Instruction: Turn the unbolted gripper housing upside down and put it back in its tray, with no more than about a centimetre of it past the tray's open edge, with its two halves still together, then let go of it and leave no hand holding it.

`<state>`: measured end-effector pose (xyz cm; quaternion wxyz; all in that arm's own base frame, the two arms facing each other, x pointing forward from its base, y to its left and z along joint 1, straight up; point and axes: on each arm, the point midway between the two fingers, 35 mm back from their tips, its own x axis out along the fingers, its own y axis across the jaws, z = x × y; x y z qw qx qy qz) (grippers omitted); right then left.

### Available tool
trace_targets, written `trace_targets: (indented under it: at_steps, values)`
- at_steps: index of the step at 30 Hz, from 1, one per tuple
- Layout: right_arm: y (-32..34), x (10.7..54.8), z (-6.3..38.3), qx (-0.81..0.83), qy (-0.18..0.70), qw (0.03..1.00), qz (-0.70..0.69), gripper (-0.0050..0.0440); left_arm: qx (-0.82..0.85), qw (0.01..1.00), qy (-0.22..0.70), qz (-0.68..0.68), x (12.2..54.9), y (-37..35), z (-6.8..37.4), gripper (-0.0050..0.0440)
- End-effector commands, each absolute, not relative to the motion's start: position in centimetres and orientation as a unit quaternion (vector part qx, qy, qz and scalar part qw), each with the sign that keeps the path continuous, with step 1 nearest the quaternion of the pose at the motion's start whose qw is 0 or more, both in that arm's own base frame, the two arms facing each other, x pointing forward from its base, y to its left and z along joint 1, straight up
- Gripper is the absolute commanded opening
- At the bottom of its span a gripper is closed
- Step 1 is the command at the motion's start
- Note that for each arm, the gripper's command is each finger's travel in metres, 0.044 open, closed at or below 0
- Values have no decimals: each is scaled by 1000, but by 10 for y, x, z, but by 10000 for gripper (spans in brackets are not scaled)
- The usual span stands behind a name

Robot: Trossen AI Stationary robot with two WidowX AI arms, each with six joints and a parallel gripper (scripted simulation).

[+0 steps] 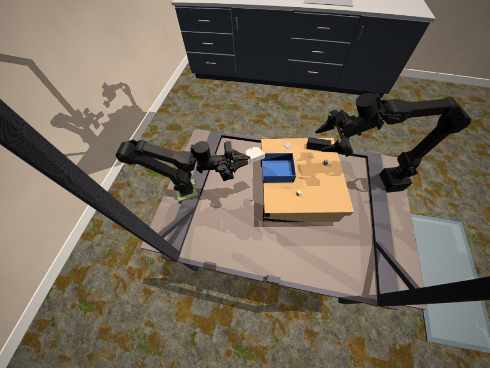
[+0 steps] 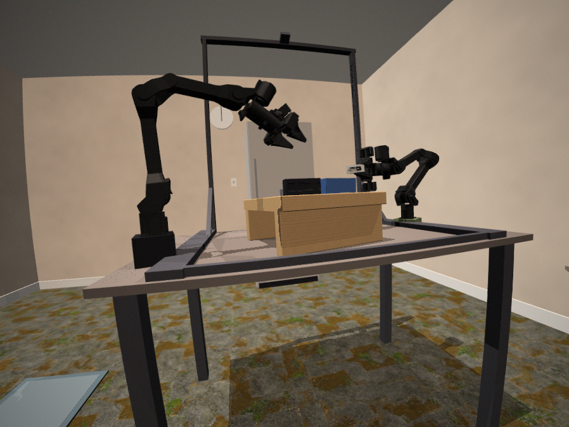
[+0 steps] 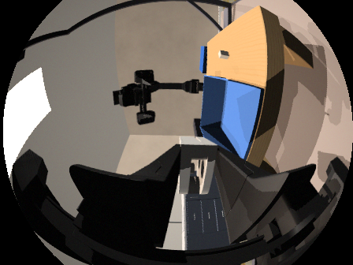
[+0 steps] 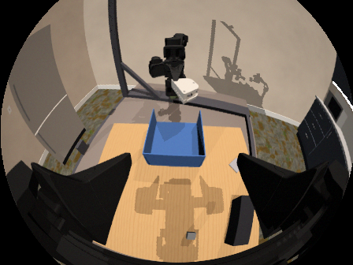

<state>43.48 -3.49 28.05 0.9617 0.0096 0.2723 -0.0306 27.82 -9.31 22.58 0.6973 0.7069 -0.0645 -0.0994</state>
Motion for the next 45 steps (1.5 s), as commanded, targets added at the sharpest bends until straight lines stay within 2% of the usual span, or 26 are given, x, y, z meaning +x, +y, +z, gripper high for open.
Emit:
trace_targets:
  at_steps: [1,45]
  values:
    - [-34,433,292,7,258,966,-28,440,705,700,-66,-90,281,-91,236,111]
    - [-34,433,292,7,258,966,-28,440,713,693,20,-107,302,-65,235,111]
